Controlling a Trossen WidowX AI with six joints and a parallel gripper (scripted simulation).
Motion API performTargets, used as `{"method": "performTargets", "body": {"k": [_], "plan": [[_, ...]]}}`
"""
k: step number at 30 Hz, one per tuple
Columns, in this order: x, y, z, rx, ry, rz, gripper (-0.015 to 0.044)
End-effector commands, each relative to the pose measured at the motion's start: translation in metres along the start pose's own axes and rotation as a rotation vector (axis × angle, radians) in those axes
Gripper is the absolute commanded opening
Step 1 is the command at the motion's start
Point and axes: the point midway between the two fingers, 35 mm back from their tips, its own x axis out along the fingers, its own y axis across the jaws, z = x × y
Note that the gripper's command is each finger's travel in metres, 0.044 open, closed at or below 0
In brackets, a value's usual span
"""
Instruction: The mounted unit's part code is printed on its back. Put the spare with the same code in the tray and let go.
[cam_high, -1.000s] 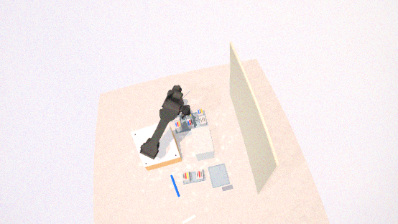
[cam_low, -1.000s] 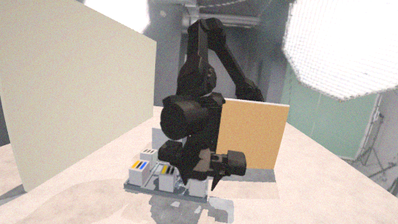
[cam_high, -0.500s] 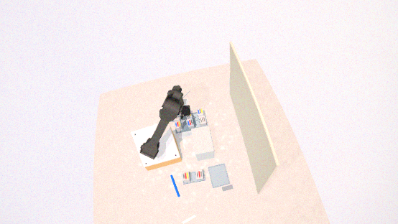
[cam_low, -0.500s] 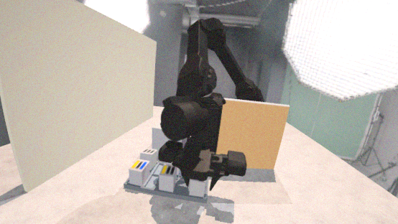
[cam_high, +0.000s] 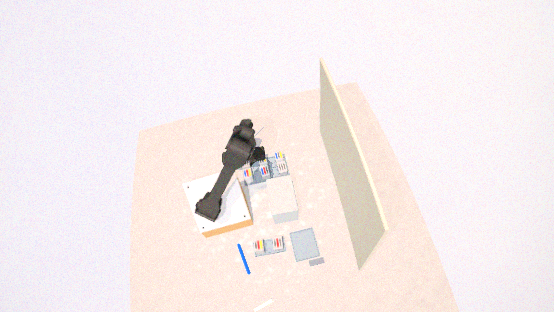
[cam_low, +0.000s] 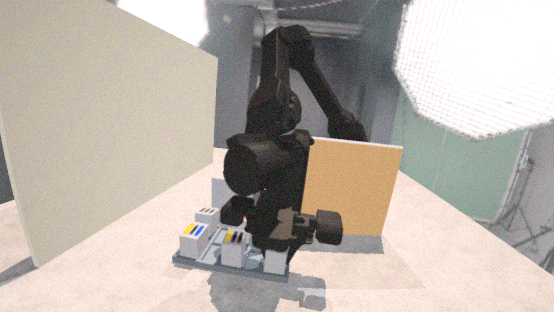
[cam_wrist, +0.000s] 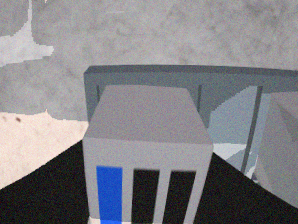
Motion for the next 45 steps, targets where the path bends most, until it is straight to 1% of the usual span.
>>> {"method": "performTargets", "body": {"k": [1,6,8,15,17,27,40,45], "plan": [[0.0,0.0,0.0,0.0,-0.001,0.003,0.0],[0.0,0.0,0.0,0.0,-0.001,0.003,0.0],[-0.006,0.0,0.001,-0.001,-0.001,0.003,0.0],[-0.066,0.0,0.001,-0.004,-0.002,0.002,0.0],[-0.078,0.001,0.0,-0.005,-0.001,0.002,0.0],[-0.077,0.001,-0.001,-0.009,0.004,0.001,0.0],[-0.149,0.005,0.008,-0.006,-0.003,0.003,0.0],[-0.153,0.006,0.008,-0.006,-0.003,0.004,0.0]]}}
